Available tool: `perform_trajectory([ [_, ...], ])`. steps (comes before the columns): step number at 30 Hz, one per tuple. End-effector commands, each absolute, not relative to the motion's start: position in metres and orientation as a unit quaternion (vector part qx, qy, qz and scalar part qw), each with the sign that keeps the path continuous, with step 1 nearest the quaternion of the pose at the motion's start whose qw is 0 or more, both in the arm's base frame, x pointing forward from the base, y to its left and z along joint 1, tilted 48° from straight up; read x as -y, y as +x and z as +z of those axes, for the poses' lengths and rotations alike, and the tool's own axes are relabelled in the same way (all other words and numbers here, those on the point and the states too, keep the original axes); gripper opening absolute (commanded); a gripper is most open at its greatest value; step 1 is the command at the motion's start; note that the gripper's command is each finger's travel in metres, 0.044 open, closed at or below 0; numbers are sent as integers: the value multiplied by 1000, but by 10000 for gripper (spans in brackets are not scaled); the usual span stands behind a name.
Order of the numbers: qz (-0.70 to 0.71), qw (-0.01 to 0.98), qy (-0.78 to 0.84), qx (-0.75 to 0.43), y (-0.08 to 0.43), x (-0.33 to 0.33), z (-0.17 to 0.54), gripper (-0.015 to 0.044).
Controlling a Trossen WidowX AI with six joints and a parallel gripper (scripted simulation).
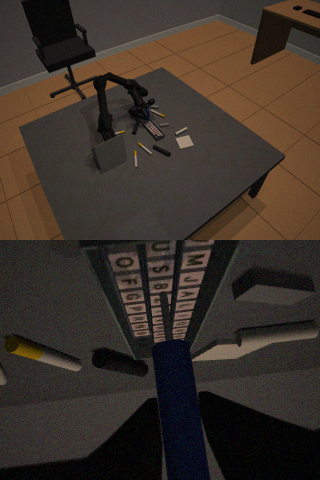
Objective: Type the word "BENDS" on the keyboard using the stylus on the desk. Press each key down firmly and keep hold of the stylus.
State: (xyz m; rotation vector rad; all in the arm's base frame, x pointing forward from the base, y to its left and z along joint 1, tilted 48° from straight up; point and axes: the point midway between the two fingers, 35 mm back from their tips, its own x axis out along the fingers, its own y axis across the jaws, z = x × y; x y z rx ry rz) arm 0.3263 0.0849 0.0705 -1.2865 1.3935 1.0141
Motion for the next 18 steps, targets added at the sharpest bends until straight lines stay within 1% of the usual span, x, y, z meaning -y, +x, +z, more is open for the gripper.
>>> perform_trajectory([
  [1,415,477,-525,-571,326,-87,68,81],
  [18,415,477,-525,-571,327,-93,63,81],
])
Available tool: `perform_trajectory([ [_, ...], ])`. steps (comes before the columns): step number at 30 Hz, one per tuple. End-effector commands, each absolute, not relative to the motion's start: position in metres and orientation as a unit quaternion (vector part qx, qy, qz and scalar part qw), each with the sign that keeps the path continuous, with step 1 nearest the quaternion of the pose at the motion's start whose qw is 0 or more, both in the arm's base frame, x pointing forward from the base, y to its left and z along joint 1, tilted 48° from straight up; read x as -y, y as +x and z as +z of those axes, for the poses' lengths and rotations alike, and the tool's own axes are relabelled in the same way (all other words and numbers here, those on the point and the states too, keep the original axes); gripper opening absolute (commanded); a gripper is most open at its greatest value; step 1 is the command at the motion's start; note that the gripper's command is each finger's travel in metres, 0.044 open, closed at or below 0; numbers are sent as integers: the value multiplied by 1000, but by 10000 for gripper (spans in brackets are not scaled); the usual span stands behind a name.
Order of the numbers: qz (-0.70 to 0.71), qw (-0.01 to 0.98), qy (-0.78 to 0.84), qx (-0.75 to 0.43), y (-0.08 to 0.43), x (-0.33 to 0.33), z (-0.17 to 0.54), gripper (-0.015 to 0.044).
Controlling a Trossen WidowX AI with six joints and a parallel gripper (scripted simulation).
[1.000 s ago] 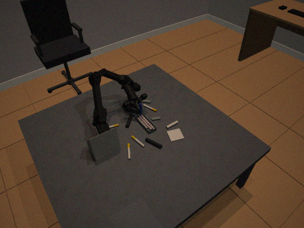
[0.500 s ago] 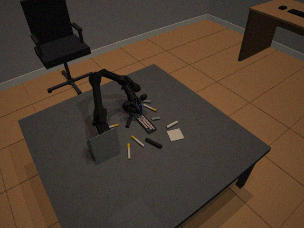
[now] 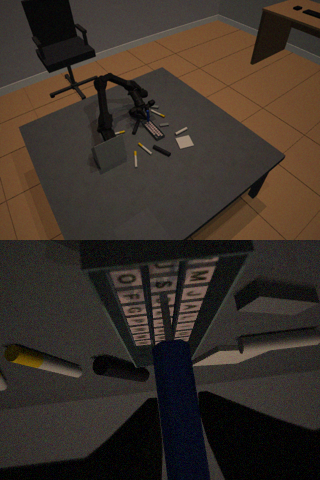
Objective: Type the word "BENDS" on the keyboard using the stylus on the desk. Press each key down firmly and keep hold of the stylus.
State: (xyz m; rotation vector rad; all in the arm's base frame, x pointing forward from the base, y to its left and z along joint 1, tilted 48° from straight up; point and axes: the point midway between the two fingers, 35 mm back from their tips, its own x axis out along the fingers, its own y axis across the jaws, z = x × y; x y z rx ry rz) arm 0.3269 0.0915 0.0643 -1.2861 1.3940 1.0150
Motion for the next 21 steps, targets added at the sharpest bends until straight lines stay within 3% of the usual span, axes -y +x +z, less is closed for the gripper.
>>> perform_trajectory([
  [1,415,477,-525,-571,327,-93,63,81],
  [21,415,477,-525,-571,328,-97,59,81],
])
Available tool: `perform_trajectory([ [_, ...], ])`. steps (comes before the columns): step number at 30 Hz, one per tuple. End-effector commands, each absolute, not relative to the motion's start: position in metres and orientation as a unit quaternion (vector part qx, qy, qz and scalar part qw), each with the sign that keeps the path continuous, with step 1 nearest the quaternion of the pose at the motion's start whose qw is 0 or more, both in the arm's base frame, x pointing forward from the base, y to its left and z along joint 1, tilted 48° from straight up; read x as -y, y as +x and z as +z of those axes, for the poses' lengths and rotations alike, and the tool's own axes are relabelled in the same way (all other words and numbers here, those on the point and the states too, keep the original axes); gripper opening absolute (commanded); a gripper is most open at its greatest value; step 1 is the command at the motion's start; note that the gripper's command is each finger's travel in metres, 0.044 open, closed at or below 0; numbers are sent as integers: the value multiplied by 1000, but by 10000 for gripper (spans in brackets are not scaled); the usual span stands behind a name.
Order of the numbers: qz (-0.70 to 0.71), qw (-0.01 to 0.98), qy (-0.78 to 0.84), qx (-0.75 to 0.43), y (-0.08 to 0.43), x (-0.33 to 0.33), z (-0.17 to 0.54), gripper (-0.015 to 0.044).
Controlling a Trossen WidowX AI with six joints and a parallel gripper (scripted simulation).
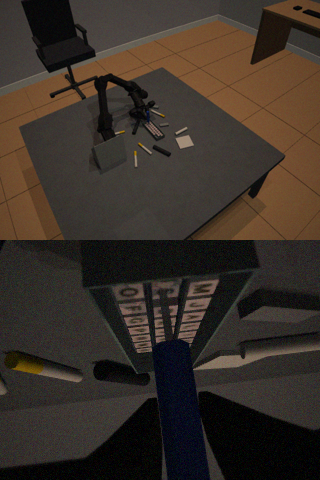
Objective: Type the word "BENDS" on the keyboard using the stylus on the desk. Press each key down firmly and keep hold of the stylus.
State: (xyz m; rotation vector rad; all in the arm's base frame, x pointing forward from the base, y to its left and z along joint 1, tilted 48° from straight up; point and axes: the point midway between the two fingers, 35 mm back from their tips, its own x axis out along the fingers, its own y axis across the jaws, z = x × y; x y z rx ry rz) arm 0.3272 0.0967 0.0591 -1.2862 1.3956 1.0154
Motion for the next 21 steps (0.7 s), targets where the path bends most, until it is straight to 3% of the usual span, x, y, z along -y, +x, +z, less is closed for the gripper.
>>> perform_trajectory([
  [1,415,477,-525,-571,328,-97,59,81],
  [21,416,477,-524,-571,324,-71,82,81],
])
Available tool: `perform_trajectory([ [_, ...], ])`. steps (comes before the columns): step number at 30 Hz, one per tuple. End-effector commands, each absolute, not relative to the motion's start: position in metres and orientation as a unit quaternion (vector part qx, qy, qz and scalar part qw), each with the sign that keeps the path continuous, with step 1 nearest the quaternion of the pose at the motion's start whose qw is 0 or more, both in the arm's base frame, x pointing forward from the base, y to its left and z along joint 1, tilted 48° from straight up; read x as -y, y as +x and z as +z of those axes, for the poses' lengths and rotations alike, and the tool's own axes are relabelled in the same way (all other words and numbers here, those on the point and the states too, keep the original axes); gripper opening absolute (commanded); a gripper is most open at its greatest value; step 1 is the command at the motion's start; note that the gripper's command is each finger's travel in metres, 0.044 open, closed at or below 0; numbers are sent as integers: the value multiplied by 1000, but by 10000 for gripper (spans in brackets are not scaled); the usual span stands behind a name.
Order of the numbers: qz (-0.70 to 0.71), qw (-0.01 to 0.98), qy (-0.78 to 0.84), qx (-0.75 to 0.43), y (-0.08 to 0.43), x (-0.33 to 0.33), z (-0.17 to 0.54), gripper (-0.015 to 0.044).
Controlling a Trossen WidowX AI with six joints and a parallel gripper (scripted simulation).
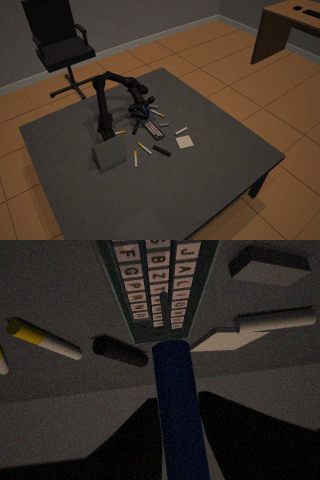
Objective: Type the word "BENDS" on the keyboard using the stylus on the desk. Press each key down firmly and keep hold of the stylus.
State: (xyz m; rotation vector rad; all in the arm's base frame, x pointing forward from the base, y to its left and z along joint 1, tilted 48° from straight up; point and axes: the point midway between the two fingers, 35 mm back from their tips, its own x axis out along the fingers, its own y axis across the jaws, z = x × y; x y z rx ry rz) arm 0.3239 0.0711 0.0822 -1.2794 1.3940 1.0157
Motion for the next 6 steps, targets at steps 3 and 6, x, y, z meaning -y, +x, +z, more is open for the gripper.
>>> perform_trajectory([
  [3,416,477,-524,-571,324,-71,82,81],
  [6,416,477,-524,-571,324,-71,82,81],
])
